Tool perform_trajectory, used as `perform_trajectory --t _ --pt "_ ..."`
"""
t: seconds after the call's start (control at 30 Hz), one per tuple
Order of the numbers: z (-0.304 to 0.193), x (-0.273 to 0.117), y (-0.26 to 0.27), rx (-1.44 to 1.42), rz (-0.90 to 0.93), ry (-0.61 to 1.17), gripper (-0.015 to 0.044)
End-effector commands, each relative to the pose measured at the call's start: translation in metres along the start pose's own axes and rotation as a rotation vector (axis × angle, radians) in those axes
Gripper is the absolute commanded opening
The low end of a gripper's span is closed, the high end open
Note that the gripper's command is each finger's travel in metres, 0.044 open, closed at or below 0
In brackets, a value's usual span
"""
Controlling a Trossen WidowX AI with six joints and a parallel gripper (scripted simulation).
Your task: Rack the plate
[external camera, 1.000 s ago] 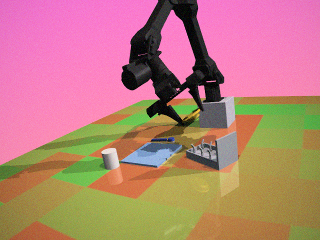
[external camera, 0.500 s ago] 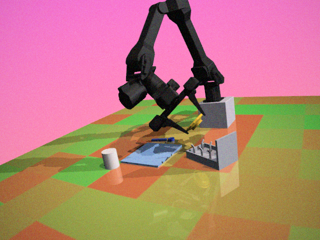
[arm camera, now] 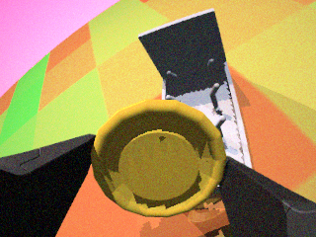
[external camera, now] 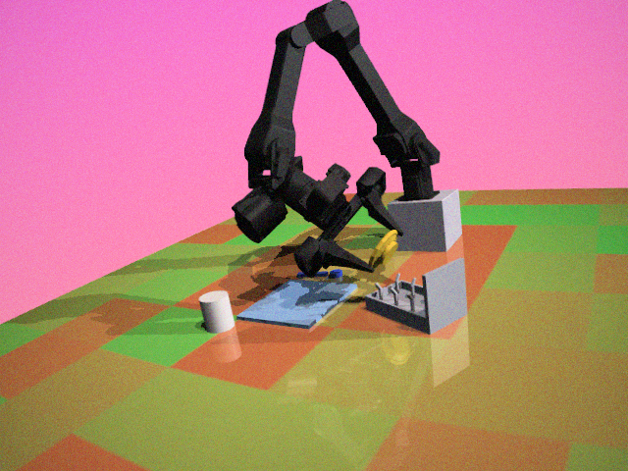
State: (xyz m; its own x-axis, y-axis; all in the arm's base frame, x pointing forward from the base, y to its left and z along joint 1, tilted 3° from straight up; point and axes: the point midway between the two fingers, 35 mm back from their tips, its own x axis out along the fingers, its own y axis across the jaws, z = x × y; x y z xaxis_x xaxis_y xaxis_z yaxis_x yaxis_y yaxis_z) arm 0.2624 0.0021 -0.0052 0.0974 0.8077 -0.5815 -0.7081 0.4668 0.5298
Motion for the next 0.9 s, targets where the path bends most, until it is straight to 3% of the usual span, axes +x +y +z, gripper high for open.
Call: perform_trajectory --t 0.0,0.87 --pt "-0.006 0.003 0.001 -0.06 0.015 -0.063 0.0" --pt "-0.022 -0.003 -0.01 -0.547 -0.182 -0.484 0.0"
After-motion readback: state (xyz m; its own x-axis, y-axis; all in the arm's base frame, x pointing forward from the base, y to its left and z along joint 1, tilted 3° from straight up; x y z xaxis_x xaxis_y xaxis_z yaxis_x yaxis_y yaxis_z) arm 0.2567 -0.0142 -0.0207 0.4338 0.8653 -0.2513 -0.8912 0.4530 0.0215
